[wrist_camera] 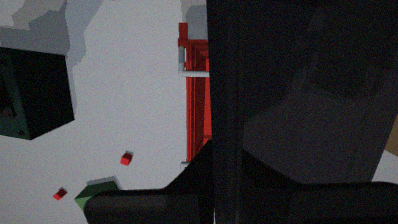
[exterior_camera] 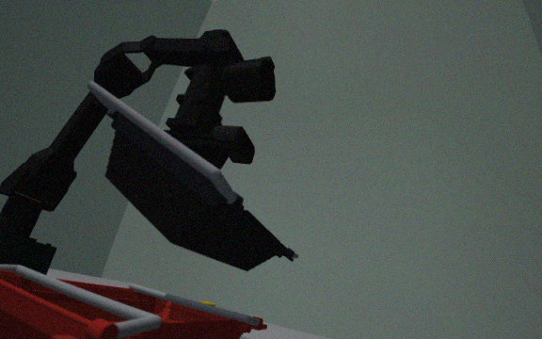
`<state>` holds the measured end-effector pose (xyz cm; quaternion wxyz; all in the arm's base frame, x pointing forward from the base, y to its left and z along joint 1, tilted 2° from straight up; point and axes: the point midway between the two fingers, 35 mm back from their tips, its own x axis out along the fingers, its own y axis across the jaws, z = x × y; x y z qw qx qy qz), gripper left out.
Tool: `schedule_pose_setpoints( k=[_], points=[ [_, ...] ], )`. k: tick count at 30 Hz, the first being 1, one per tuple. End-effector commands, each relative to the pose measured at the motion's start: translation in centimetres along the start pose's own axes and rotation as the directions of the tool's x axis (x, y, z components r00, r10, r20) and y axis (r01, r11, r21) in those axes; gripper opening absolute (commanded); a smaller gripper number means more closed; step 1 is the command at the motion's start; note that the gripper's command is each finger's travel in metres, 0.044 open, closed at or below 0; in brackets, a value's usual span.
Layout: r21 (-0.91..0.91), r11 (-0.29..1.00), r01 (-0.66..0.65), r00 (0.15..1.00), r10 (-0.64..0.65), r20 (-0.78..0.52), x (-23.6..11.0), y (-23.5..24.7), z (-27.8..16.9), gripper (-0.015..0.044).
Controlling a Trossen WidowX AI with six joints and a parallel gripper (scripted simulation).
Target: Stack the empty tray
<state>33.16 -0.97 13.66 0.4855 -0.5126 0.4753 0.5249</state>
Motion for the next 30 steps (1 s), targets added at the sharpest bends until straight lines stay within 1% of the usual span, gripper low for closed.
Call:
schedule_pose_setpoints(
  k=[1,7,30],
  points=[
    [0.04,0.999,0.019,1.0,-0.019,0.0,-0.5,0.0,-1.8,0.0],
    [0.084,0.996,0.019,1.0,-0.019,-0.001,-0.5,0.3,-3.6,0.0],
    [0.084,0.996,0.019,1.0,-0.019,-0.001,-0.5,0.3,-3.6,0.0]
  ],
)
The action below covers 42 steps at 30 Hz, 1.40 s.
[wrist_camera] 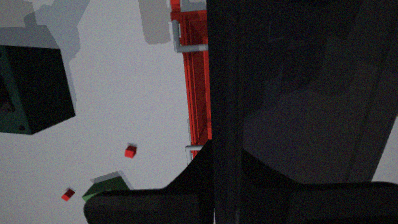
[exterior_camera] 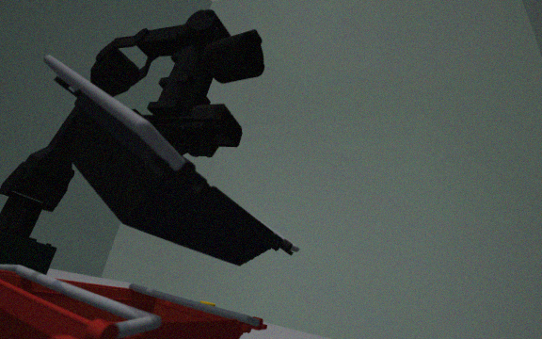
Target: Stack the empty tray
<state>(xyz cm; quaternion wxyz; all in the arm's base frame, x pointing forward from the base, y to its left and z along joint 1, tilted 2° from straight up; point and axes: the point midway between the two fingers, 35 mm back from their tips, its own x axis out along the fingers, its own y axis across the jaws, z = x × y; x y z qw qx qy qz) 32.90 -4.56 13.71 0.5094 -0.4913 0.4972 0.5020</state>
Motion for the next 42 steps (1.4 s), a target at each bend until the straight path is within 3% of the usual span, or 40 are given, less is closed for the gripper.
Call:
schedule_pose_setpoints(
  k=[1,25,42],
  points=[
    [-0.006,1.0,0.014,1.0,-0.014,0.0,-0.3,-0.2,0.0,0.0],
    [-0.006,1.0,0.015,1.0,-0.015,0.0,-0.3,-0.2,0.0,0.0],
    [-0.006,1.0,0.015,1.0,-0.015,0.0,2.5,-0.4,-0.1,0.0]
  ],
)
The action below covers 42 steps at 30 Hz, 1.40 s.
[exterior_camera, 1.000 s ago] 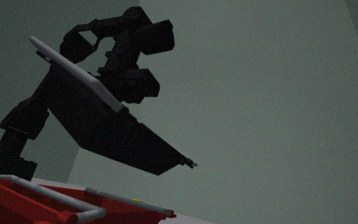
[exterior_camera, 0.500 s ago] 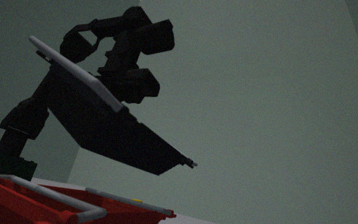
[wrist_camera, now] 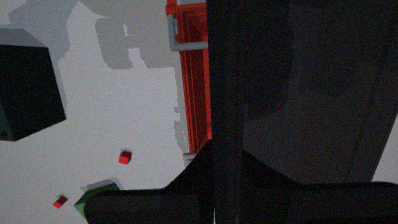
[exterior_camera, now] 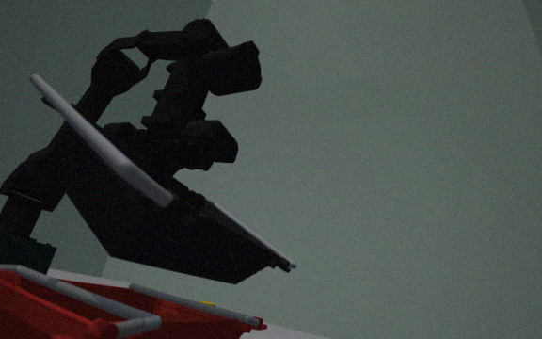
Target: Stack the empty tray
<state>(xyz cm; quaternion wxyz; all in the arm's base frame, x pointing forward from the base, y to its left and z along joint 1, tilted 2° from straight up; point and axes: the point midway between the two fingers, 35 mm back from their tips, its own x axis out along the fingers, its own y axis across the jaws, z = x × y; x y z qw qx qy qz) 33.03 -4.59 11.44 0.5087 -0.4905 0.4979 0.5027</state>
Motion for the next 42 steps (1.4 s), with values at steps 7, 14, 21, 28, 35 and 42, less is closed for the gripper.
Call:
schedule_pose_setpoints(
  k=[7,14,21,28,35,42],
  points=[
    [-0.006,1.0,0.017,1.0,-0.017,0.0,1.4,-0.2,0.0,0.0],
    [-0.006,1.0,0.017,1.0,-0.017,0.0,2.6,-0.1,0.0,0.0],
    [-0.006,1.0,0.017,1.0,-0.017,0.0,3.2,0.1,0.0,0.0],
    [-0.006,1.0,0.017,1.0,-0.017,0.0,3.5,0.5,0.0,0.0],
    [-0.006,1.0,0.016,1.0,-0.016,0.0,4.1,1.1,0.0,0.0],
    [-0.006,1.0,0.016,1.0,-0.016,0.0,4.2,1.2,0.0,0.0]
  ],
)
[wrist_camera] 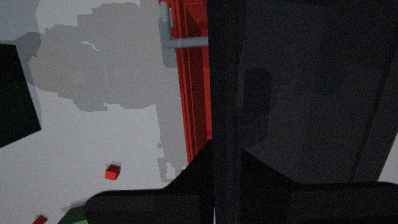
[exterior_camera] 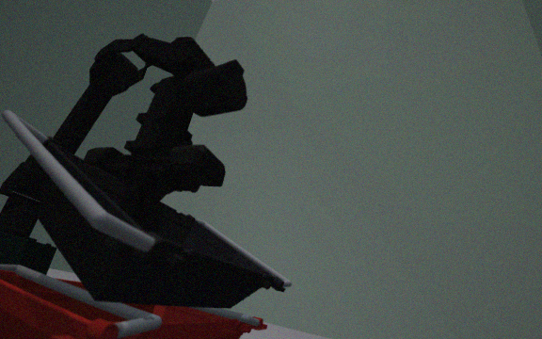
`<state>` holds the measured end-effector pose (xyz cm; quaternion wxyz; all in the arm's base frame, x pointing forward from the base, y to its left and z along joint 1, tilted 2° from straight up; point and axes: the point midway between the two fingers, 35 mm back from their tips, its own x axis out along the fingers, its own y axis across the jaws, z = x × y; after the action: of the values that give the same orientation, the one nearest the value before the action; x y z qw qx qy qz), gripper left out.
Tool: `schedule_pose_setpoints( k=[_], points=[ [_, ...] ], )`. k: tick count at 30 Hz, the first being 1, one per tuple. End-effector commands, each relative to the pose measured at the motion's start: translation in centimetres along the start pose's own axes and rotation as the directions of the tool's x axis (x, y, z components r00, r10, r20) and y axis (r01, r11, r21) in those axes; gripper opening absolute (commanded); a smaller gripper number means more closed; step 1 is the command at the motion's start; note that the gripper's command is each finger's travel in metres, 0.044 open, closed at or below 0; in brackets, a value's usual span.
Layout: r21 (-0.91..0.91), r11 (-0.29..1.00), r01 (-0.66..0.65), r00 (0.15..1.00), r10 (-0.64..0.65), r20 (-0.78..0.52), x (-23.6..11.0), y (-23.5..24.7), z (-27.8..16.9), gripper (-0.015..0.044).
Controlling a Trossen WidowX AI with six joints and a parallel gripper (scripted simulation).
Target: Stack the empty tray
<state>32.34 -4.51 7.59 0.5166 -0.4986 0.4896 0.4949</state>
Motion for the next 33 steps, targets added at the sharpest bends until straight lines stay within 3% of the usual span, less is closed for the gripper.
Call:
schedule_pose_setpoints(
  k=[1,33],
  points=[
    [-0.004,1.0,-0.016,1.0,0.016,0.0,0.4,0.5,0.0,0.0],
    [-0.004,1.0,-0.017,1.0,0.017,0.0,1.6,1.3,0.0,0.0]
  ],
)
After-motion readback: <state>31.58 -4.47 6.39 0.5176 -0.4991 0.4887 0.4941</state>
